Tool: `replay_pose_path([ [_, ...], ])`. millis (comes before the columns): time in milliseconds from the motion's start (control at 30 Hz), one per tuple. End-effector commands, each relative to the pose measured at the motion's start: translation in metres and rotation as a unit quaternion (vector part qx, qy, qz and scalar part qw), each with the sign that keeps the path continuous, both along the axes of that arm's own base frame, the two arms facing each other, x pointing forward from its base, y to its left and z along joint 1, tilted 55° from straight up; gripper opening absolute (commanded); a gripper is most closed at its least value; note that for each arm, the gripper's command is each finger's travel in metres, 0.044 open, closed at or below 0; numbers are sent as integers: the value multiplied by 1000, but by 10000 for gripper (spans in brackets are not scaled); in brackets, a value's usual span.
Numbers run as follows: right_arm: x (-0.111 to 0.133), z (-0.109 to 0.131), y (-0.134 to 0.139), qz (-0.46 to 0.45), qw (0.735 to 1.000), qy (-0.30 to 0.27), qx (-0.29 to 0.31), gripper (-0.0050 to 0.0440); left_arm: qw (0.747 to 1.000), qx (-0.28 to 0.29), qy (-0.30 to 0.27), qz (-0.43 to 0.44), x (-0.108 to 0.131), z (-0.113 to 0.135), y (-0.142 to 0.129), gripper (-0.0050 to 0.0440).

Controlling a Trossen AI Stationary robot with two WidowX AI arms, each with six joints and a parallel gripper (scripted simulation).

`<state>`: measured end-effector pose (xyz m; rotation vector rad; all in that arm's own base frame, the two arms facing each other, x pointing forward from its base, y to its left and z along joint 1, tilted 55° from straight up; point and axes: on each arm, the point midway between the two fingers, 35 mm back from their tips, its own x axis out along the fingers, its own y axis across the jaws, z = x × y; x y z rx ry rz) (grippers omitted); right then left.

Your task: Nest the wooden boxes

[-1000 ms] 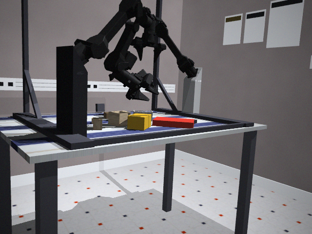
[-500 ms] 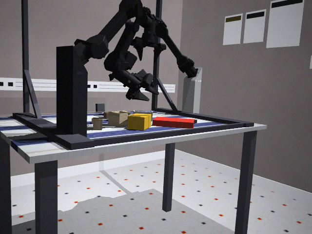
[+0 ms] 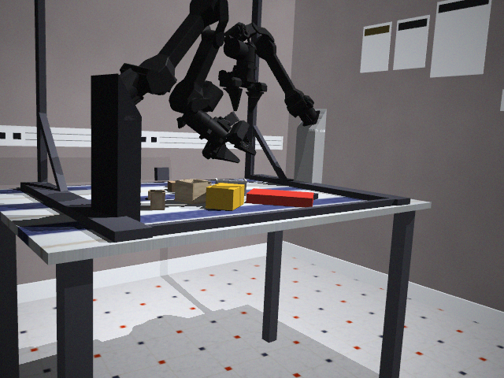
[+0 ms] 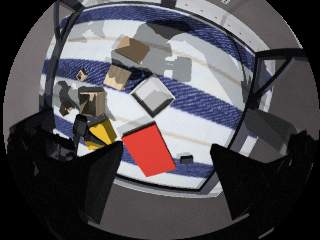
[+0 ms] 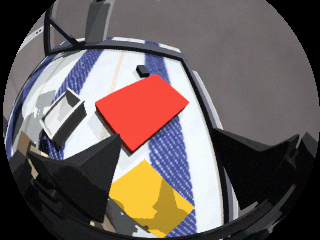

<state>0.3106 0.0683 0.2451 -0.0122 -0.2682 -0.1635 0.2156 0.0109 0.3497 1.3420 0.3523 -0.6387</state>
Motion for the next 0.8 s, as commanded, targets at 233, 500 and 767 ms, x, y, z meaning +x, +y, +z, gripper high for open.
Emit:
replay_pose_path([
  [233,-3,3,-1,35,999,0,24,400,983,-139,30,117,2,-29,-17,400],
  [500,-5,1,0,62,997,9,42,400,942,-259,67,204,7,-60,-29,400],
  [767,-6,-3,1,86,994,20,58,400,884,-364,97,279,10,-89,-41,400],
])
